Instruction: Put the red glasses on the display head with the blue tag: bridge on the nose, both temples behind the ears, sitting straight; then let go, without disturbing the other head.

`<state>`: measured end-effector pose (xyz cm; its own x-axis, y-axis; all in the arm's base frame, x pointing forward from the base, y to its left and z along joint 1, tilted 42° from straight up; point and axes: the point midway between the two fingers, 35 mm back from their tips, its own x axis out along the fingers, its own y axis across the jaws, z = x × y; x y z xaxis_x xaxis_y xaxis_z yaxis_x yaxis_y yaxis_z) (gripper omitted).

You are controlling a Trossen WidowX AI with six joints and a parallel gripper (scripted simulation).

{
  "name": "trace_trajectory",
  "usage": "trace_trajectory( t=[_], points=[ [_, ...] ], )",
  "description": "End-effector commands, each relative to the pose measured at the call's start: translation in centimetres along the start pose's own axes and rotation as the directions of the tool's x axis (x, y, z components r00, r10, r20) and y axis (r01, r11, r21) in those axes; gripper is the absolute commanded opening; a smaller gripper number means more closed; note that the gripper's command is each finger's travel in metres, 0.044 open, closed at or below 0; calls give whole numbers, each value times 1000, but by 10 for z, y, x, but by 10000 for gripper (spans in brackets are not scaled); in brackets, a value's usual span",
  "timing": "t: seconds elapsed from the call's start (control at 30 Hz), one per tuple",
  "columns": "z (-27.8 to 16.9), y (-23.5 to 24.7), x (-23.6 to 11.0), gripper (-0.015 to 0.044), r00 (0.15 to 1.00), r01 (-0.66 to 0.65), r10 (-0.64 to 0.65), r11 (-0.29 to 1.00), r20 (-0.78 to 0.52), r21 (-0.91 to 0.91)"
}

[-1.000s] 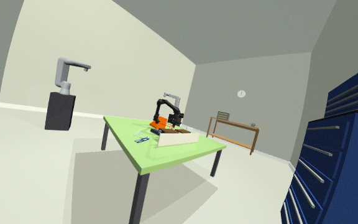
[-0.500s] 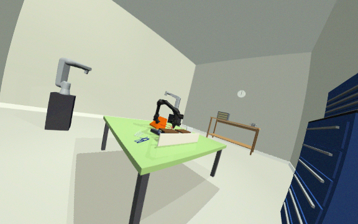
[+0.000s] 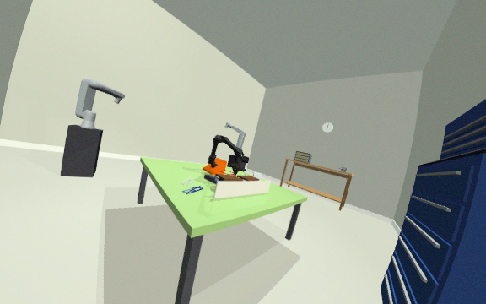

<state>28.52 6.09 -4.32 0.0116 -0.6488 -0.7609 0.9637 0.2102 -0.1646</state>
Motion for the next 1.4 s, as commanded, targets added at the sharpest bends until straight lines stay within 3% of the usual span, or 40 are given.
trace_trajectory(
  t=[0.0,1.07,1.2,1.37],
  points=[
    [1,-3,7,0,1000,8,-8,1000,7,-8],
    [3,-7,32,0,1000,10,-10,1000,10,-7],
    [2,-5,29,105,1000,4,-4,1000,4,1],
    [2,-5,29,108,1000,4,-4,1000,4,1]
  ],
)
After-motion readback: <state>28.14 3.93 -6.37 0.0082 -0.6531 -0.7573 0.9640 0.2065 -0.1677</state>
